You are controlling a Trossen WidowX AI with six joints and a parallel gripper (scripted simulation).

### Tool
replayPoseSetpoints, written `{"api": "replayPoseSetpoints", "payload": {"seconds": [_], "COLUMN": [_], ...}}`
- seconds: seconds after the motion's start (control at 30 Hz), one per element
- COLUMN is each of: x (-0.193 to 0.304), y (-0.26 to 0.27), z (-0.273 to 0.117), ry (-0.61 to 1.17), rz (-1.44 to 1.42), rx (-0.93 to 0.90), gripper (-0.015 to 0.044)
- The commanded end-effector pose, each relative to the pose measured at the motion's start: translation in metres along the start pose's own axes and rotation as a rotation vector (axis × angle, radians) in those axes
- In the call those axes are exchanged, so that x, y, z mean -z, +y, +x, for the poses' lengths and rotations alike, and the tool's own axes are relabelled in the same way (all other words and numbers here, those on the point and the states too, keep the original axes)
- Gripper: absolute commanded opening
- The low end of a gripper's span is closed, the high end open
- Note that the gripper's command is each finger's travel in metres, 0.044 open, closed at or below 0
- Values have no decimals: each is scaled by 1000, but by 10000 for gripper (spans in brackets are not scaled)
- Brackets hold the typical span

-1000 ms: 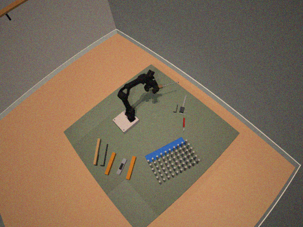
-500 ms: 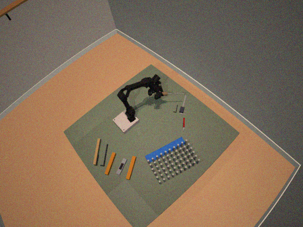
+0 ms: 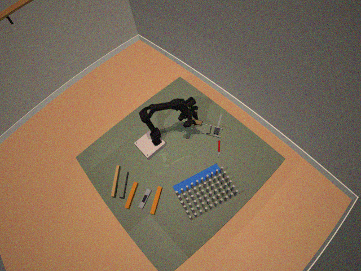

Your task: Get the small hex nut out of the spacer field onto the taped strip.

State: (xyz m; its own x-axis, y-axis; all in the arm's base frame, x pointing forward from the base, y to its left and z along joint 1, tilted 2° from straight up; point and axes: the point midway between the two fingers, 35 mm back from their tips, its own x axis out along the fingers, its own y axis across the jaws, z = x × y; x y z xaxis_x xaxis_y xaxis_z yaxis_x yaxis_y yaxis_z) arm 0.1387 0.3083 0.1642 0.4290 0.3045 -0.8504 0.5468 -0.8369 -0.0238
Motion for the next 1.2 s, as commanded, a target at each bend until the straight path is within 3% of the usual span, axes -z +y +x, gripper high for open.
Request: {"api": "replayPoseSetpoints", "payload": {"seconds": [0.0, 0.97, 1.17], "x": [9, 18, 16], "y": [23, 199, 208], "z": [1, 4, 4], "ry": [12, 12, 12], "rz": [73, 595, 622], "rx": [-46, -398, -417], "gripper": [0, 0, 0]}}
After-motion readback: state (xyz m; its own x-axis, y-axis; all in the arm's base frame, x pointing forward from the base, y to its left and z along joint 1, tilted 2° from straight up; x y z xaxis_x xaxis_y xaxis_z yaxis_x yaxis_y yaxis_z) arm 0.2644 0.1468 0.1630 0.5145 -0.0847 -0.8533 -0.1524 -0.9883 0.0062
